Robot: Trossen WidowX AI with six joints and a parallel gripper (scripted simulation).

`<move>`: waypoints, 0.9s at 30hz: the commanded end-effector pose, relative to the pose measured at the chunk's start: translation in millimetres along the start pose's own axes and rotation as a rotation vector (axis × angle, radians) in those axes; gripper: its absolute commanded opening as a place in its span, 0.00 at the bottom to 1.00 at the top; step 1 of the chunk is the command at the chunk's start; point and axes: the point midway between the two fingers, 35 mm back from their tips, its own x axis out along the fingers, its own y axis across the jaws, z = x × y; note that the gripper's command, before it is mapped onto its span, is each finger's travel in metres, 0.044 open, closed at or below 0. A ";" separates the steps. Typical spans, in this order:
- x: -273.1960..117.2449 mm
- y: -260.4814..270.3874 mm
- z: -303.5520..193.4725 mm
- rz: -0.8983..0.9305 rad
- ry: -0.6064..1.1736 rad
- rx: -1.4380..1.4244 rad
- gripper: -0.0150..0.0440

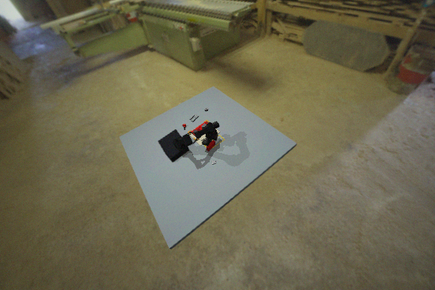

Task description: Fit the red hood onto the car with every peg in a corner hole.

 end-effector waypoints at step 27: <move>-0.3 -0.1 2.3 0.006 0.003 0.168 0.25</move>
